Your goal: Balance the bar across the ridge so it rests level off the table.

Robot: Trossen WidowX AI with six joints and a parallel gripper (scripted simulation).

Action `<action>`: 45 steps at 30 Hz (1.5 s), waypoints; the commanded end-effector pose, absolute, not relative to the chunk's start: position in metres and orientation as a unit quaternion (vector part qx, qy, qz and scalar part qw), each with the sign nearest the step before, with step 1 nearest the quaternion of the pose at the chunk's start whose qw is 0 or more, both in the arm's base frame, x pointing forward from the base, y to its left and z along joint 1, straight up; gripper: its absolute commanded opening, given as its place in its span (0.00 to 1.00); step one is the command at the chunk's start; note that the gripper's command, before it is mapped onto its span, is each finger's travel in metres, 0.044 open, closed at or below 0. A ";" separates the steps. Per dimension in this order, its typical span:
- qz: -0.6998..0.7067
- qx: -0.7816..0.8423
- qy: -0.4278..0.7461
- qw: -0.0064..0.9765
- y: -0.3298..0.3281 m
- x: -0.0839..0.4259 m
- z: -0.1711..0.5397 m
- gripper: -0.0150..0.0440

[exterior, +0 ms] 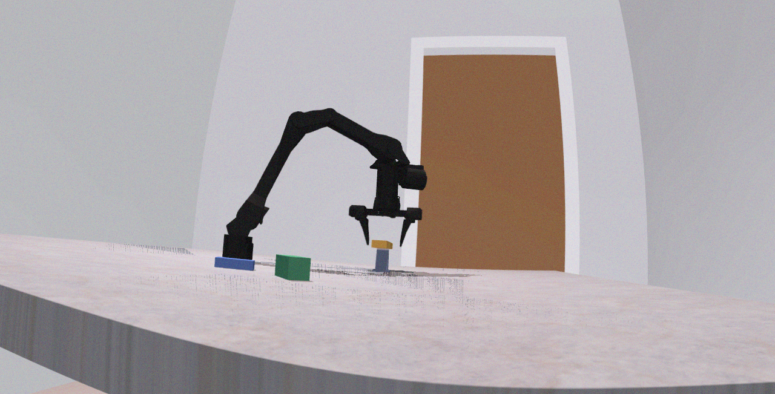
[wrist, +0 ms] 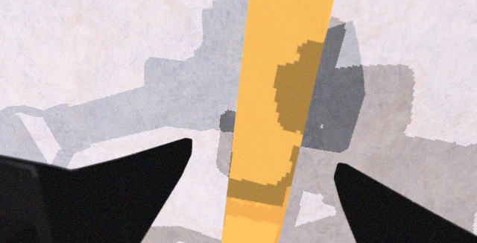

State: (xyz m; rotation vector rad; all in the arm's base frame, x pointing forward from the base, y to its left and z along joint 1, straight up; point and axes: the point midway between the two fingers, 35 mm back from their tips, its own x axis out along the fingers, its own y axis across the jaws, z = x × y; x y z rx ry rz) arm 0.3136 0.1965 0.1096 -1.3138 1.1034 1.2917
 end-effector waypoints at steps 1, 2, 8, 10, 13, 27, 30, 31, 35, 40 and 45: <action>0.529 -0.538 0.451 0.477 0.197 0.315 0.116 1.00; 0.528 -0.538 0.450 0.478 0.198 0.315 0.125 1.00; 0.526 -0.540 0.444 0.484 0.196 0.313 0.194 1.00; 0.526 -0.540 0.443 0.486 0.195 0.310 0.207 1.00; 0.526 -0.540 0.442 0.486 0.194 0.310 0.209 1.00; 0.526 -0.540 0.442 0.486 0.194 0.310 0.209 1.00; 0.526 -0.540 0.442 0.486 0.194 0.310 0.209 1.00; 0.526 -0.540 0.442 0.486 0.194 0.310 0.209 1.00; 0.526 -0.540 0.442 0.486 0.194 0.310 0.209 1.00; 0.526 -0.540 0.442 0.486 0.194 0.310 0.209 1.00; 0.526 -0.540 0.442 0.486 0.194 0.310 0.209 1.00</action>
